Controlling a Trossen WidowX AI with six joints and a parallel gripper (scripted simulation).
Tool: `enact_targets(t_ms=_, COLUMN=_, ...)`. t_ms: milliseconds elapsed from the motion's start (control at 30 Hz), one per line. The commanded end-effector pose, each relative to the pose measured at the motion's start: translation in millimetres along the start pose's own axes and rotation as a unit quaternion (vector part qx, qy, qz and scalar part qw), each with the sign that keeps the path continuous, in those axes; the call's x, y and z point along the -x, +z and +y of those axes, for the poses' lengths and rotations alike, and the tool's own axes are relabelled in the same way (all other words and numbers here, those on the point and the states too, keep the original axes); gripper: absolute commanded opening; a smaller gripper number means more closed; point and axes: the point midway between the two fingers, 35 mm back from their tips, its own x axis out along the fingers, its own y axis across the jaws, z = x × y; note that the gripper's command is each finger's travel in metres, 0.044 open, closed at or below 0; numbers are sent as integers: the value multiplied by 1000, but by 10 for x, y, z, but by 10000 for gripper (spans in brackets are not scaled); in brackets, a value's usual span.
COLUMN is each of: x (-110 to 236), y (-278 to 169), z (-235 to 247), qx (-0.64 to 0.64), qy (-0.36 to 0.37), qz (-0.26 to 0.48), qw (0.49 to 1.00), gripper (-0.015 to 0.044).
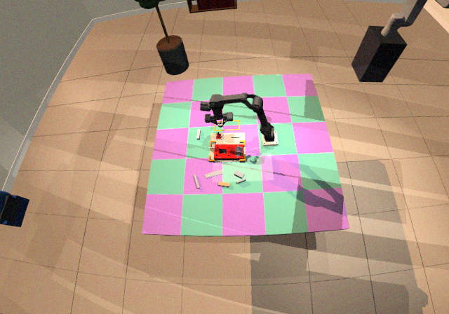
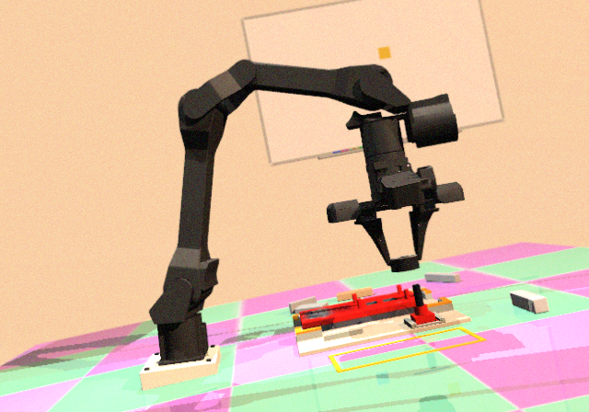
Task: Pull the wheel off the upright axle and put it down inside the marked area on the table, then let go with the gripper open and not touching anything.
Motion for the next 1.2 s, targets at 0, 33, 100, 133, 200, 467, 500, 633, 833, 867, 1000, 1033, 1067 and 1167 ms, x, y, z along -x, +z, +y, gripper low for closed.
enact_targets(t_ms=0, x=51, y=163, z=-98, qx=2, qy=8, qz=-1, qw=1000, gripper=0)
enact_targets(t_ms=33, x=54, y=203, z=-123, qx=2, qy=8, qz=-1, qw=1000, gripper=0)
enact_targets(t_ms=100, x=60, y=280, z=-175, qx=2, qy=8, qz=-1, qw=1000, gripper=0)
enact_targets(t_ms=133, x=63, y=318, z=-202, qx=2, qy=8, qz=-1, qw=1000, gripper=0)
enact_targets(t_ms=200, x=69, y=392, z=-257, qx=2, qy=9, qz=-2, qw=1000, gripper=0)
enact_targets(t_ms=467, x=75, y=550, z=-384, qx=1, qy=9, qz=-3, qw=1000, gripper=0)
enact_targets(t_ms=500, x=63, y=550, z=-384, qx=1, qy=9, qz=-3, qw=1000, gripper=0)
enact_targets(t_ms=633, x=-32, y=551, z=-381, qx=1, qy=9, qz=-3, qw=1000, gripper=0)
enact_targets(t_ms=833, x=-180, y=557, z=-368, qx=1, qy=9, qz=-3, qw=1000, gripper=0)
enact_targets(t_ms=867, x=-223, y=559, z=-363, qx=1, qy=9, qz=-3, qw=1000, gripper=0)
enact_targets(t_ms=1000, x=-443, y=567, z=-345, qx=1, qy=9, qz=-3, qw=1000, gripper=0)
enact_targets(t_ms=1033, x=-498, y=568, z=-343, qx=1, qy=9, qz=-3, qw=1000, gripper=0)
enact_targets(t_ms=1067, x=-554, y=568, z=-342, qx=1, qy=9, qz=-3, qw=1000, gripper=0)
enact_targets(t_ms=1167, x=-720, y=566, z=-346, qx=1, qy=9, qz=-3, qw=1000, gripper=0)
